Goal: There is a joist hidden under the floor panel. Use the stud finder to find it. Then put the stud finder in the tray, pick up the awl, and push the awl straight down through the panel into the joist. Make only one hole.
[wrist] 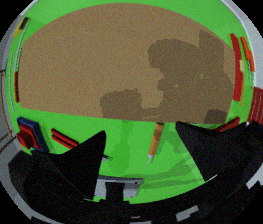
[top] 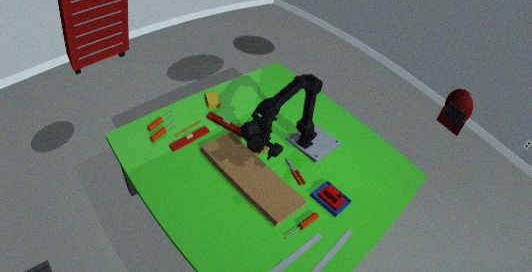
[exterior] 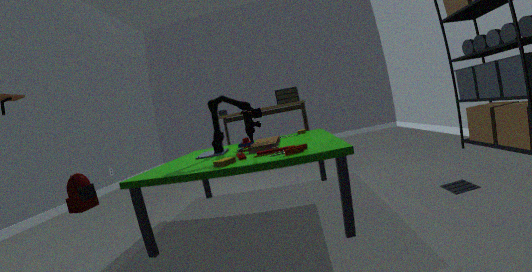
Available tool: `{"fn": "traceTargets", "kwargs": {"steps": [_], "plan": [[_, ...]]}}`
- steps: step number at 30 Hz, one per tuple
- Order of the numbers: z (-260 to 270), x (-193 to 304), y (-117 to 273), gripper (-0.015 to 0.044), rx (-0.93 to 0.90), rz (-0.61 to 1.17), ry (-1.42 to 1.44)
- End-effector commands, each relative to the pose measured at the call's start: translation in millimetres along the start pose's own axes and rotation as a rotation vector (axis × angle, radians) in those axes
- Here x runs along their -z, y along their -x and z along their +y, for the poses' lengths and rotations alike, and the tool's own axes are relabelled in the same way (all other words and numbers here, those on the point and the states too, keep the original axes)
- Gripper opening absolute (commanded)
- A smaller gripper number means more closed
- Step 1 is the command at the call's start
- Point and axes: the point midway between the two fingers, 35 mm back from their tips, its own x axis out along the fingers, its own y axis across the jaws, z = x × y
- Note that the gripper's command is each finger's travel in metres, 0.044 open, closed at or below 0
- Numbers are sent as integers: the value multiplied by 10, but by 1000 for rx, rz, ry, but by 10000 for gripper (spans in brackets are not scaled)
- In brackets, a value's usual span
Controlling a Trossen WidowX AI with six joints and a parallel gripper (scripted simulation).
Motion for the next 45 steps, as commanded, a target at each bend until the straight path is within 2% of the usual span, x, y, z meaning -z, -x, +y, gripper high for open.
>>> {"fn": "traceTargets", "kwargs": {"steps": [1,17,45], "plan": [[-370,341,-76,440,11,61,-197],[-382,380,-90,440,11,64,-204],[-391,377,-542,440,11,64,-204]]}}
